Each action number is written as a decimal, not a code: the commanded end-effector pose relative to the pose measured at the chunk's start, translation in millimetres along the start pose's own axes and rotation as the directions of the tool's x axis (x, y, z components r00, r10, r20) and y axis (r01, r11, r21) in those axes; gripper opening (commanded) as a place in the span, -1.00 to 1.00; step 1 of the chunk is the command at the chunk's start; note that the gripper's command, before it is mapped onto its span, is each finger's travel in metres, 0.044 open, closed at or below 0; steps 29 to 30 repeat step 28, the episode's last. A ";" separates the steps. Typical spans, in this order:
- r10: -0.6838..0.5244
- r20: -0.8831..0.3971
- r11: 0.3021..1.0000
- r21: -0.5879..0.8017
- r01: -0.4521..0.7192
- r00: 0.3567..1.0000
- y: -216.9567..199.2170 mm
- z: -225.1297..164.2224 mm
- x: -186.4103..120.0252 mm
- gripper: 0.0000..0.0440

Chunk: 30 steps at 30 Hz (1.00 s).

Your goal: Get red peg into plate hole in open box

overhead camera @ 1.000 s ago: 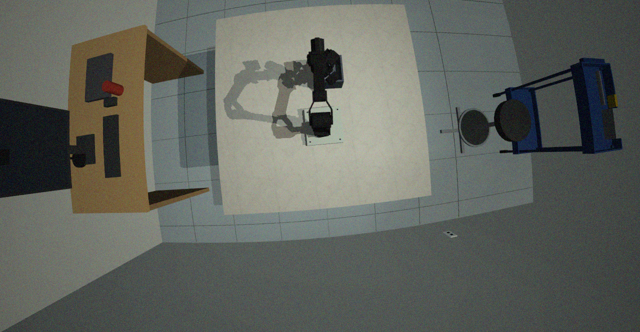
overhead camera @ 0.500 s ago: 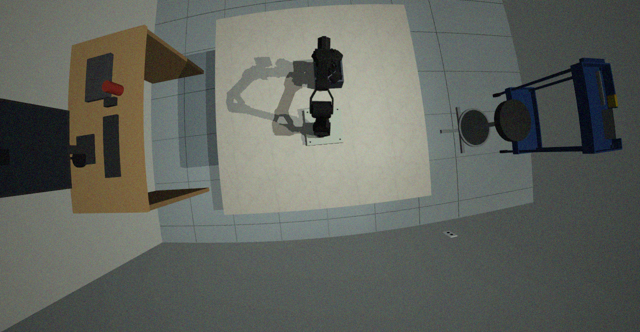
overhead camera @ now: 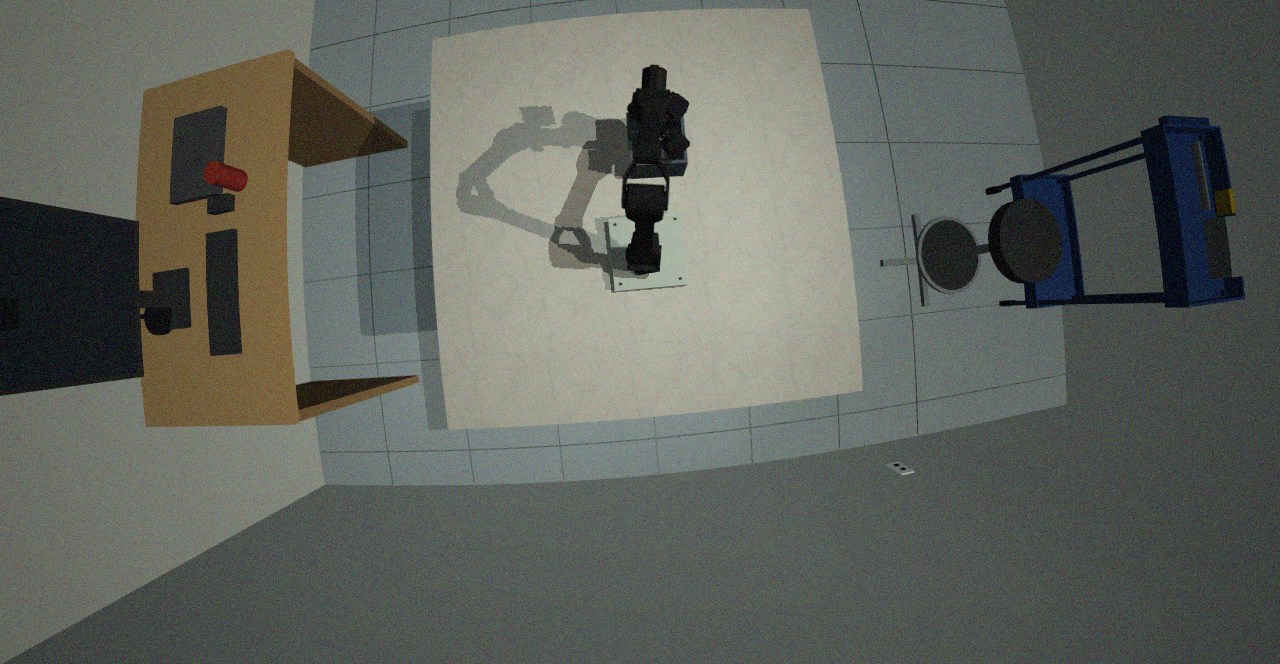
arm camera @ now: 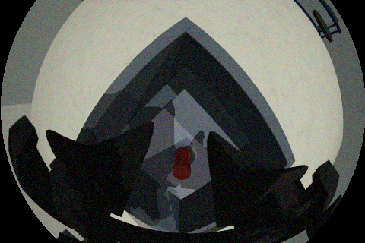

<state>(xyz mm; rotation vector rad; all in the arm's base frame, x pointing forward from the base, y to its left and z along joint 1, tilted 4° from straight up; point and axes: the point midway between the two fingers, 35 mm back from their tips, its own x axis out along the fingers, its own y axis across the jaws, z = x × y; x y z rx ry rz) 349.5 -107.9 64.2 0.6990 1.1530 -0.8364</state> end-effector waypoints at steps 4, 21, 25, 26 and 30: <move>0.001 0.032 1.000 -0.017 0.000 0.999 7.3 23.9 2.7 0.71; 0.046 0.175 0.999 -0.003 -0.046 0.984 19.9 79.5 -12.4 1.00; 0.046 0.175 0.999 -0.003 -0.046 0.984 19.9 79.6 -12.4 1.00; 0.046 0.175 0.999 -0.003 -0.046 0.984 19.9 79.6 -12.4 1.00; 0.046 0.175 0.999 -0.003 -0.046 0.983 19.9 79.7 -12.4 1.00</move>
